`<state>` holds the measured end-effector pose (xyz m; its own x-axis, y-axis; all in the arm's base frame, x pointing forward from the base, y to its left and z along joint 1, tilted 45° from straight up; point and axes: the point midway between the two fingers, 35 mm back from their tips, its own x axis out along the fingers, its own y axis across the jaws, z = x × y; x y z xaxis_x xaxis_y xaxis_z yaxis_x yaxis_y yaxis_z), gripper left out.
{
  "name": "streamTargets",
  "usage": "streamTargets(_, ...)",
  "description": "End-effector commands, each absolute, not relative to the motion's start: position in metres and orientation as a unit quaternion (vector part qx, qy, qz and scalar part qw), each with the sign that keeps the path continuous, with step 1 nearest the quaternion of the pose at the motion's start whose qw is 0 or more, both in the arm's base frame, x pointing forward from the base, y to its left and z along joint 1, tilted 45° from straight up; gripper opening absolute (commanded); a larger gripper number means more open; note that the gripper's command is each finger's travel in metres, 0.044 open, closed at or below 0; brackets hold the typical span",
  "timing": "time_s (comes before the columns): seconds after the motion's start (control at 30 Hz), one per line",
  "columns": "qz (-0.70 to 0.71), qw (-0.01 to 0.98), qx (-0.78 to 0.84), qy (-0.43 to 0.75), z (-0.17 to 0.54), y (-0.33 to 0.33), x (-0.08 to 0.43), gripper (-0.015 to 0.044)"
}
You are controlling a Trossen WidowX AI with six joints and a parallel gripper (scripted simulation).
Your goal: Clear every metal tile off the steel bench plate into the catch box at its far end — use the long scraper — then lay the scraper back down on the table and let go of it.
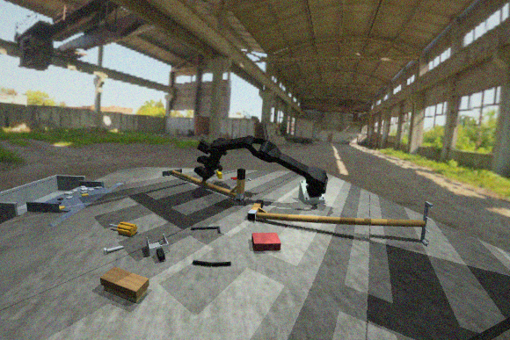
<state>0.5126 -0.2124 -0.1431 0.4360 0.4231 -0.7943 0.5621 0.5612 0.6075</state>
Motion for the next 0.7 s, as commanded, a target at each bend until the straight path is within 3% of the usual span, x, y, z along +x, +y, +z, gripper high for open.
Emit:
streamTargets(0.0, -0.044, 0.704, 0.465, 0.535, -0.147, -0.202, 0.515, 0.0)
streamTargets(0.67, -0.038, 0.716, 0.458, 0.525, -0.129, -0.234, 0.495, 0.0)
